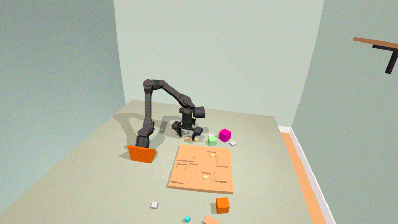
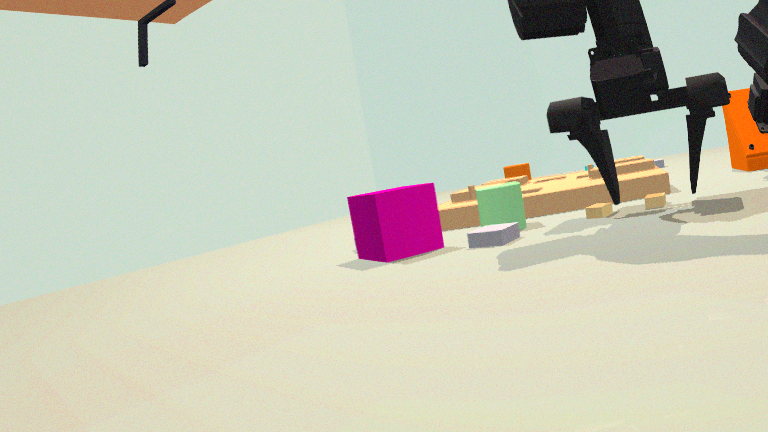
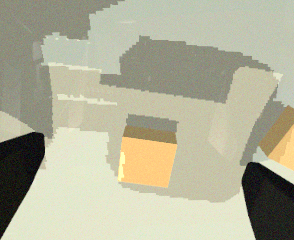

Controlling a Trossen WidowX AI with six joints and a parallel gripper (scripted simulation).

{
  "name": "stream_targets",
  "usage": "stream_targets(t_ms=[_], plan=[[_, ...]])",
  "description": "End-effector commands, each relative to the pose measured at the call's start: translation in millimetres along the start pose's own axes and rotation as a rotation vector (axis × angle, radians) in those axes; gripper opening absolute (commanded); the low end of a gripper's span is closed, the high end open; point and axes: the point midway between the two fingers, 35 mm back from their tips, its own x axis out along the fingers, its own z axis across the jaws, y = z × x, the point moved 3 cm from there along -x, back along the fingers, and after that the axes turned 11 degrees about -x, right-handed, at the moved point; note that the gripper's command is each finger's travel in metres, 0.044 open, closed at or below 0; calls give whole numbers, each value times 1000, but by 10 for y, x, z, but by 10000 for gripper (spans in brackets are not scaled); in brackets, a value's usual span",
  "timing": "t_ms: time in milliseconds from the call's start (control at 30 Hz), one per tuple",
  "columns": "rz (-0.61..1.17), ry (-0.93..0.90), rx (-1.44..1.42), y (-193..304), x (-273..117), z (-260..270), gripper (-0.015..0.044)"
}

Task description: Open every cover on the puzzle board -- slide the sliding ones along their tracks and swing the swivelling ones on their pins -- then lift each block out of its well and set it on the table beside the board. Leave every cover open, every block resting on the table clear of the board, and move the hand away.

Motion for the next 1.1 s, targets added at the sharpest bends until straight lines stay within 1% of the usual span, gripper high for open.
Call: stream_targets(t_ms=[0, 667, 767, 900, 1067], plan=[[2, 3, -2, 2, -69, -16, 440], [5, 5, -2, 2, -703, 0, 440], [3, 6, -2, -1, -750, 8, 440], [6, 6, 23, 13, -762, -57, 335], [13, 9, 110, 80, -797, -289, 204]])
